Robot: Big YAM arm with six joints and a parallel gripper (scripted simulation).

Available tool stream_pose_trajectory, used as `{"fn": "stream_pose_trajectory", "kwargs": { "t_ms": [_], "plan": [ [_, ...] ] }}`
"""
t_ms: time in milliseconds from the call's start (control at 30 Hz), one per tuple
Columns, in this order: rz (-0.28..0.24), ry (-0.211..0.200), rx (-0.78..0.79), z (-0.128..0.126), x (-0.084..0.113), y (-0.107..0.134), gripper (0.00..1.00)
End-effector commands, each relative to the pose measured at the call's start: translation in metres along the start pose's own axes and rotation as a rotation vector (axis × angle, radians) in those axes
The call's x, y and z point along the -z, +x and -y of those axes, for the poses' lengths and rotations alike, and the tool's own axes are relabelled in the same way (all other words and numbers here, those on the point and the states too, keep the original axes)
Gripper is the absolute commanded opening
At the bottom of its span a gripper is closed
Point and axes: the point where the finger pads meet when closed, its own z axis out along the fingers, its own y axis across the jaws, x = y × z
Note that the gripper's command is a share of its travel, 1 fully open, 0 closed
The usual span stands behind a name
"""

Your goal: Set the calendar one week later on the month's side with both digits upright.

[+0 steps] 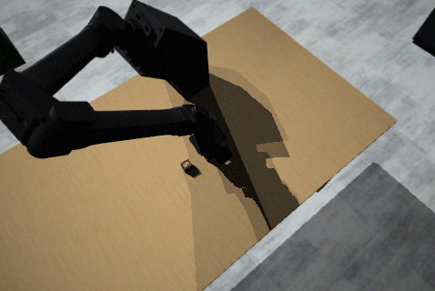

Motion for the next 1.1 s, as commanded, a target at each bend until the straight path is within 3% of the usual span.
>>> {"fn": "stream_pose_trajectory", "kwargs": {
  "t_ms": [0, 533, 567, 1067],
  "plan": [
    [0.026, 0.000, -0.001, -0.0006, 0.0008, -0.0103, 0.45],
    [0.026, 0.000, -0.001, -0.0006, 0.0008, -0.0103, 0.45],
    [0.026, 0.000, -0.001, -0.0006, 0.0008, -0.0103, 0.25],
    [0.025, 0.001, -0.001, -0.0006, 0.0008, -0.0103, 0.25]
  ]
}}
